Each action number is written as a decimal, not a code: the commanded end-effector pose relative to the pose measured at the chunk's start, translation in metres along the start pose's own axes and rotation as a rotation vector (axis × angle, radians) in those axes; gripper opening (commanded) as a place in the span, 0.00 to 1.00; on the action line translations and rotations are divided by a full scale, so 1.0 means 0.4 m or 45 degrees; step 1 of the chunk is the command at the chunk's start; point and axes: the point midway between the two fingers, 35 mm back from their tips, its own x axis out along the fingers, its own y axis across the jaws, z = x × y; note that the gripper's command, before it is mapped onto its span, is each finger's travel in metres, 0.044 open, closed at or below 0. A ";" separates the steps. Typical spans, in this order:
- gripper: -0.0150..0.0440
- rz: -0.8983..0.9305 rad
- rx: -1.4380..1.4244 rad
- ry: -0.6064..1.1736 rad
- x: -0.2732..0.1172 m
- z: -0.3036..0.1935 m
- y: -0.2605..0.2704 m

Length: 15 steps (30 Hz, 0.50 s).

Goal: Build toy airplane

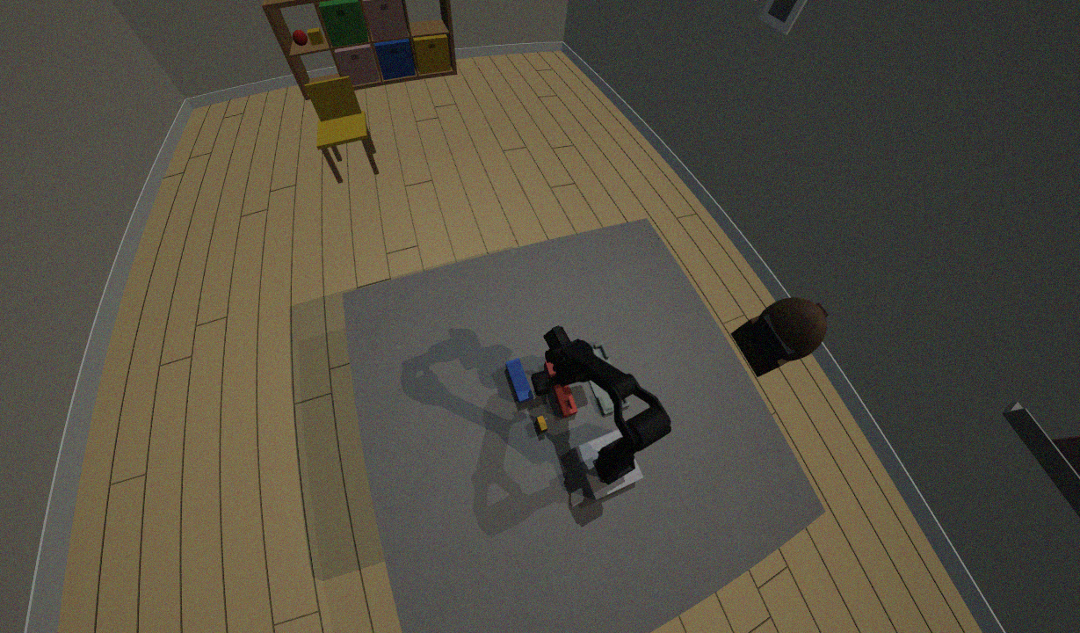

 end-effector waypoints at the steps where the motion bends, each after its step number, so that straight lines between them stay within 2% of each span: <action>1: 1.00 0.004 -0.004 0.018 0.023 -0.009 0.001; 15: 1.00 0.004 -0.004 0.018 0.078 -0.013 0.001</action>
